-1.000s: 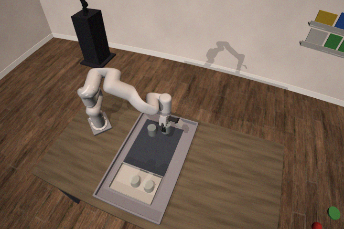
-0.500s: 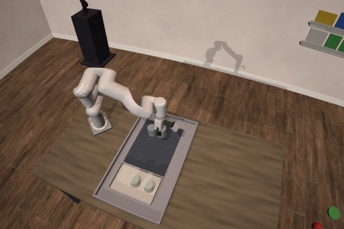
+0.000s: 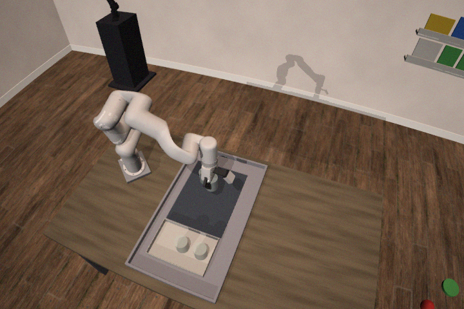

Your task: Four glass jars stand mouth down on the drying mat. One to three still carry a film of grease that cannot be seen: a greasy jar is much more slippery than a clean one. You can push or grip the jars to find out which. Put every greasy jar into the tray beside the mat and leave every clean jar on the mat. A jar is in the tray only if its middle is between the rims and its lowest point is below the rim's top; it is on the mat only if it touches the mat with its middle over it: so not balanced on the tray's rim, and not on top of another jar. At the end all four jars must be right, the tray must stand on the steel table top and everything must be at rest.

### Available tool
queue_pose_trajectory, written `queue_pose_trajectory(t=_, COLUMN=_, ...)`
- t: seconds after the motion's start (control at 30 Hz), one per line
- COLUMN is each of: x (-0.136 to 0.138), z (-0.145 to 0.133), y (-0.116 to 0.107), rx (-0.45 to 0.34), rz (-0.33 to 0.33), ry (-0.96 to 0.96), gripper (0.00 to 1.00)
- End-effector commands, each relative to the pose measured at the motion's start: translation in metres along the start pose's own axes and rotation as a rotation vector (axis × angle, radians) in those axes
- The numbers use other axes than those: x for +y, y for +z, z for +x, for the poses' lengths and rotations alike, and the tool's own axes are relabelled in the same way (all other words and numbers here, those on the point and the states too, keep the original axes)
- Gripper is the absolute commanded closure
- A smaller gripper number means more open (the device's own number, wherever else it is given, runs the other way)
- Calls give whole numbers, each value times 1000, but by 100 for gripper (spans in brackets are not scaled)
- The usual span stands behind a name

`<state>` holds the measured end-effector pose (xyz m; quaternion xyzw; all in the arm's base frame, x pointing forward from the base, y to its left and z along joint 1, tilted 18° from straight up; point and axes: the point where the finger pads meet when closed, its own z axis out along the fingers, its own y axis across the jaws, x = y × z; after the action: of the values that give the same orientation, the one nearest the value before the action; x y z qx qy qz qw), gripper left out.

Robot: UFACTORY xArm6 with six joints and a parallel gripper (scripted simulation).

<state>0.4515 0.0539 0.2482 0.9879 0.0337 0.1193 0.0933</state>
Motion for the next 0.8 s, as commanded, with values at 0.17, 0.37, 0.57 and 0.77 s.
queue_pose_trajectory(t=0.17, x=27, z=-10, y=-2, rx=5, rz=1, ry=1, gripper=100)
queue_pose_trajectory(t=0.37, x=42, z=-16, y=-2, rx=5, rz=1, ry=1, gripper=100)
queue_pose_trajectory(t=0.57, x=58, z=-23, y=-2, rx=5, rz=1, ry=1, gripper=100)
queue_pose_trajectory(t=0.77, x=76, z=-30, y=-2, rx=5, rz=1, ry=1, gripper=100)
